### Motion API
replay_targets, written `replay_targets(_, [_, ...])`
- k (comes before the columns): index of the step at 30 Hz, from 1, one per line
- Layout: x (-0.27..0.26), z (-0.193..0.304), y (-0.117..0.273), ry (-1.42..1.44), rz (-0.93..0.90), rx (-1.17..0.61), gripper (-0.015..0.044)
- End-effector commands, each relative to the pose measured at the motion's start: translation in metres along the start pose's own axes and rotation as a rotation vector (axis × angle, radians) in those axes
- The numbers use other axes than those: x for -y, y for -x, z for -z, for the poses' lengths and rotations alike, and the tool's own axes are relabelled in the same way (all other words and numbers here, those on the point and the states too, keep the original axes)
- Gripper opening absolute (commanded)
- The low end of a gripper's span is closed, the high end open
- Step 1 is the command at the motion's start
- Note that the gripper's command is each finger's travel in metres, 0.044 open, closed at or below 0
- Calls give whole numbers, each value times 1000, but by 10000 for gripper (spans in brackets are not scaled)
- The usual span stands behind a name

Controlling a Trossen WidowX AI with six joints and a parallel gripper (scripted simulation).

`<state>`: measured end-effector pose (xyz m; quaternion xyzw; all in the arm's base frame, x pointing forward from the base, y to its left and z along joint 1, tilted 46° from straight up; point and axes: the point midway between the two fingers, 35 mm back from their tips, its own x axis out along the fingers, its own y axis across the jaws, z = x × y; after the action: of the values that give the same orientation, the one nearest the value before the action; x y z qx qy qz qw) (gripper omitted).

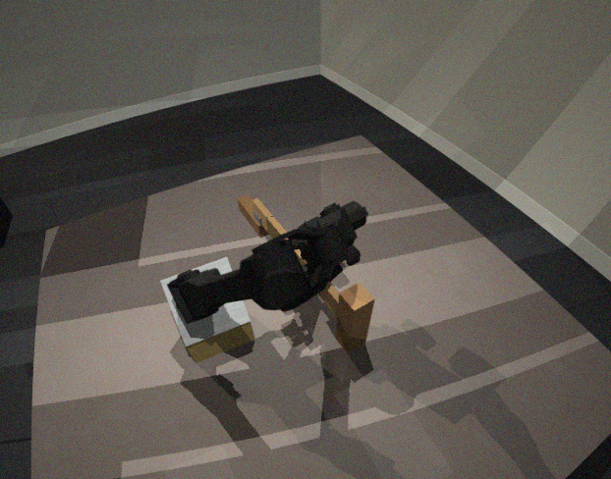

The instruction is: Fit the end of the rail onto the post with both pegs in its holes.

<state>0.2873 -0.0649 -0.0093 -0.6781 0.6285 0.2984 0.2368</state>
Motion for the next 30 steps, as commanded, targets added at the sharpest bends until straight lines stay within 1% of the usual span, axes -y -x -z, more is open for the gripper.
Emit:
replay_targets(1, [1, 2, 2, 3, 6, -2, 0])
replay_targets(30, [1, 11, 2, 3, 6, -2, 0])
